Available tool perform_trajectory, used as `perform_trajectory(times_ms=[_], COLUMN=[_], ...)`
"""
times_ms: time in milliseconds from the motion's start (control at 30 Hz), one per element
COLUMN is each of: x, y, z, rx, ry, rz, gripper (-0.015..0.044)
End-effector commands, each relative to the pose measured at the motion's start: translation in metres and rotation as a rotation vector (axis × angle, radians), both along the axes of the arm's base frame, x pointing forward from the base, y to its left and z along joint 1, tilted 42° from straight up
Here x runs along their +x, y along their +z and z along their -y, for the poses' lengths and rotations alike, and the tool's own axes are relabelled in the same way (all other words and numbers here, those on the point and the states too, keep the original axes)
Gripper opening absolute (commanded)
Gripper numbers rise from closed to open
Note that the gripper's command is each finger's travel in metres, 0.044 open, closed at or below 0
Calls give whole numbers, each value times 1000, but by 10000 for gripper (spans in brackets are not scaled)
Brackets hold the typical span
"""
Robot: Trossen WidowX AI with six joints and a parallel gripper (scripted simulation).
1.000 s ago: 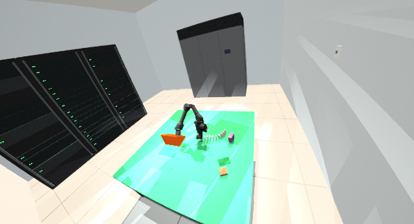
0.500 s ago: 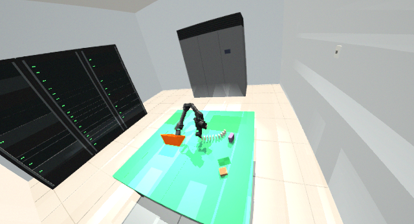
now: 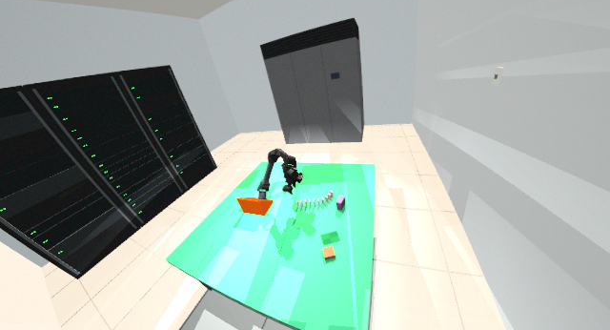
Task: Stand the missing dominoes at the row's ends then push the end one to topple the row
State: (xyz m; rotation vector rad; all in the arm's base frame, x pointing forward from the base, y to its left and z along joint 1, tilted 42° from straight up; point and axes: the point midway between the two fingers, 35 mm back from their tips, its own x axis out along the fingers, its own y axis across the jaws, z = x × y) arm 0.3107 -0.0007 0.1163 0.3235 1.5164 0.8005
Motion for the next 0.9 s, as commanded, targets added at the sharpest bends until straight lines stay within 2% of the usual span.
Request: perform_trajectory(times_ms=[0,333,433,867], x=[-10,-37,-41,-41], y=[-12,-43,-48,-48], z=[-5,-20,-22,-22], rx=[-47,-174,-193,-193], ry=[-251,-955,-1057,-1057], rz=[-225,-826,-912,-912], gripper=[256,0,0,0])
